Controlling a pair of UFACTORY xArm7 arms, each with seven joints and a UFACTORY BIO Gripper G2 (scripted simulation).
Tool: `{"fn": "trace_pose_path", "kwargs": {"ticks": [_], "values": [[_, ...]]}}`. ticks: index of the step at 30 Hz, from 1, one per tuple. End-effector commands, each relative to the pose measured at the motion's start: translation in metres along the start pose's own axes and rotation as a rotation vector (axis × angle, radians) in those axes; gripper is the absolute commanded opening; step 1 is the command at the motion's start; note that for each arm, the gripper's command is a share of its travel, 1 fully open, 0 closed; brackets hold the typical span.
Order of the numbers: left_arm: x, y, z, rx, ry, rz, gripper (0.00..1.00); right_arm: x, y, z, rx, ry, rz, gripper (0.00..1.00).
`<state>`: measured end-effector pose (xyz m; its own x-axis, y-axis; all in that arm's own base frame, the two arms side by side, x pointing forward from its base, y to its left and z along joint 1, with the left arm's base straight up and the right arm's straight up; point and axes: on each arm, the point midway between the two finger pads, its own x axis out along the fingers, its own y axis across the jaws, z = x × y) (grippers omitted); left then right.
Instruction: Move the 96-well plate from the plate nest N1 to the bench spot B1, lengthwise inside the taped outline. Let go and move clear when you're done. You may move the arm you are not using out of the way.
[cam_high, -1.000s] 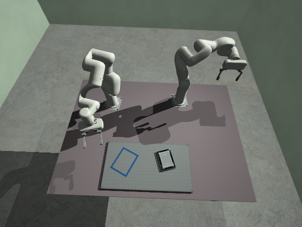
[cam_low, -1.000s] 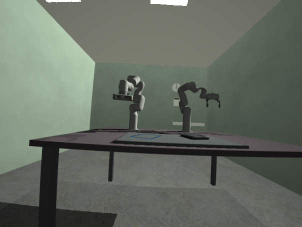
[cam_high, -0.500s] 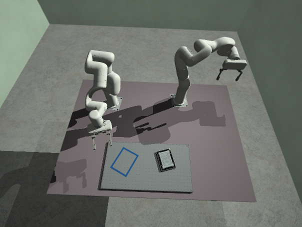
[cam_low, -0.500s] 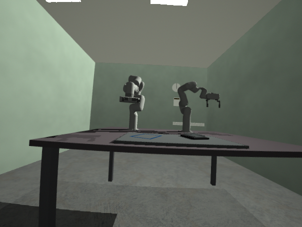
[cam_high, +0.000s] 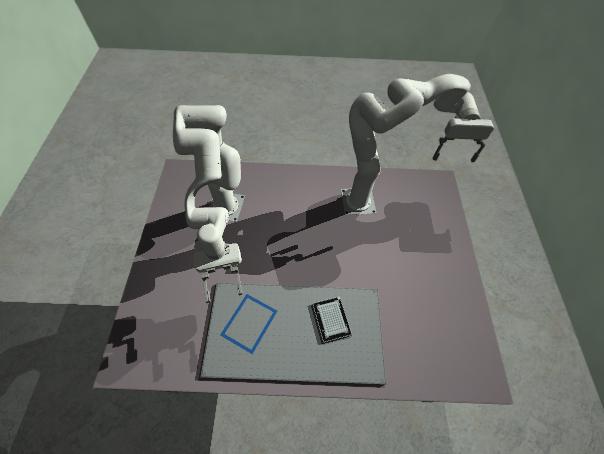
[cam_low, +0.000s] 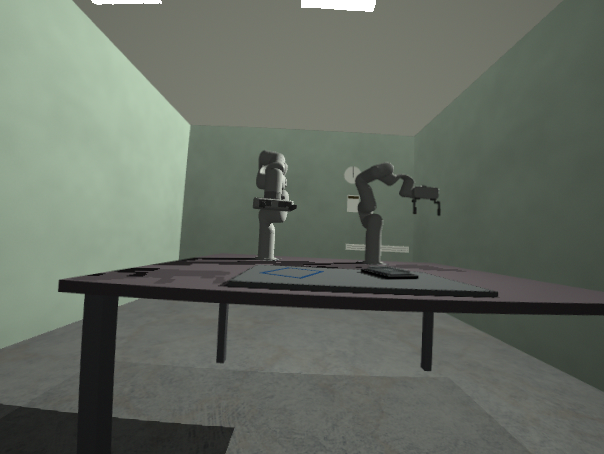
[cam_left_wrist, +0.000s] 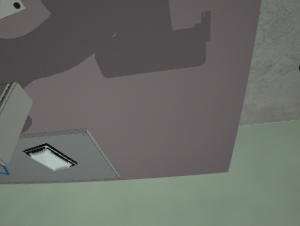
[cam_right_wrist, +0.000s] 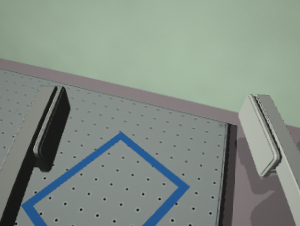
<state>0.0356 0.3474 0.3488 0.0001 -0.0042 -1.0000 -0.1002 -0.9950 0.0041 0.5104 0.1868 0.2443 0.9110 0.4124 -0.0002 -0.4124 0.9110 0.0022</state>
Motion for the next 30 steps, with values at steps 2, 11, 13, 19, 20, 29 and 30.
{"fn": "trace_pose_path", "kwargs": {"ticks": [2, 11, 13, 19, 20, 29, 30], "values": [[-0.001, 0.000, 0.000, 0.000, -0.001, -0.003, 1.00, 0.011, 0.026, -0.007, -0.003, -0.004, -0.002, 0.37], [-0.001, 0.000, 0.000, 0.000, -0.001, -0.003, 1.00, 0.022, 0.057, -0.017, -0.003, -0.004, -0.002, 0.37], [-0.001, 0.000, 0.000, 0.000, -0.001, -0.003, 1.00, 0.025, 0.067, -0.020, -0.003, -0.004, -0.002, 0.37], [-0.001, 0.000, 0.000, 0.000, -0.001, -0.003, 1.00, 0.035, 0.094, -0.029, -0.002, -0.004, -0.002, 0.37], [-0.001, 0.000, 0.000, 0.000, -0.001, -0.003, 1.00, 0.036, 0.098, -0.030, -0.002, -0.004, -0.002, 0.37], [-0.001, 0.000, 0.000, 0.000, -0.001, -0.003, 1.00, 0.047, 0.130, -0.040, -0.002, -0.004, -0.002, 0.37], [-0.001, 0.000, 0.000, 0.000, -0.001, -0.003, 1.00, 0.049, 0.135, -0.042, -0.002, -0.004, -0.002, 0.37]]}}
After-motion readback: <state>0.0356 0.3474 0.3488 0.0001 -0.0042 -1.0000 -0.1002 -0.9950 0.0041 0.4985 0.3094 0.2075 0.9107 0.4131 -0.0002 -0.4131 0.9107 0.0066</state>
